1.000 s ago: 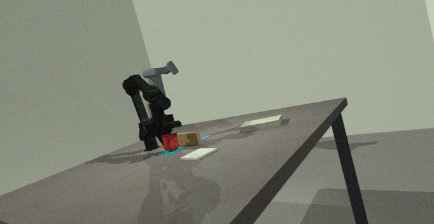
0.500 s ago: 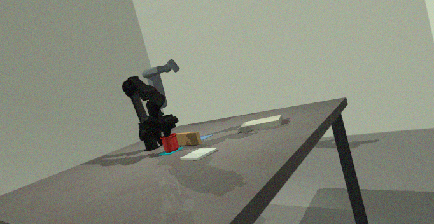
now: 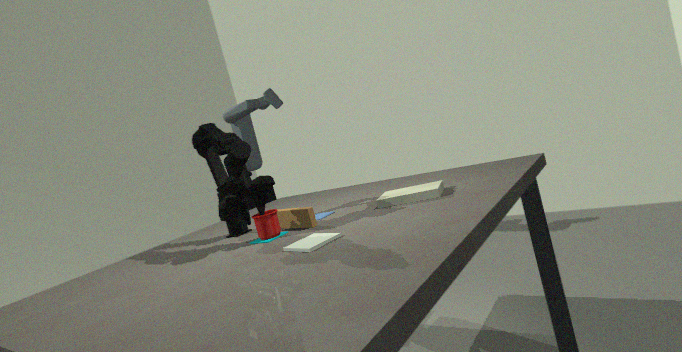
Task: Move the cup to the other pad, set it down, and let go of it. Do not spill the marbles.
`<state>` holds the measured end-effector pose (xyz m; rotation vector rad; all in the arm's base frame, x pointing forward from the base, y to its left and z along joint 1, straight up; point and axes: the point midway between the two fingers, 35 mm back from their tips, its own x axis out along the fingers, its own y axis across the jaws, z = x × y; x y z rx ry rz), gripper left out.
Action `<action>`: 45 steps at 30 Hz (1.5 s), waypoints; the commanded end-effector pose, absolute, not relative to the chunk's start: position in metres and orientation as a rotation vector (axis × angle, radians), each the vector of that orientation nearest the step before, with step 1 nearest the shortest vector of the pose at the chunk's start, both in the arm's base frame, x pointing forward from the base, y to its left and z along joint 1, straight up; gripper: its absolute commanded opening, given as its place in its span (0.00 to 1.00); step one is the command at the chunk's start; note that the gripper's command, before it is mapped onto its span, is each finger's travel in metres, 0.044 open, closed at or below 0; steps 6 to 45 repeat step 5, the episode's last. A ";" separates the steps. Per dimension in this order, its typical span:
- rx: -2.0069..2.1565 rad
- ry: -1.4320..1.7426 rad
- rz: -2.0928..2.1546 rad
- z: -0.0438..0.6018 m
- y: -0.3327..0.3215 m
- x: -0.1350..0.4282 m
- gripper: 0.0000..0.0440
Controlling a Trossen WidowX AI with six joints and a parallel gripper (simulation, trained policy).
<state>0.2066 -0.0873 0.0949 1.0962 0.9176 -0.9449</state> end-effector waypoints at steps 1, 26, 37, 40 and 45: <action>1.106 0.896 -0.931 0.101 -0.087 0.204 0.65; 1.112 0.863 -0.922 0.111 -0.089 0.202 0.68; 1.112 0.863 -0.922 0.111 -0.089 0.202 0.68; 1.112 0.863 -0.922 0.111 -0.089 0.202 0.68; 1.112 0.863 -0.922 0.111 -0.089 0.202 0.68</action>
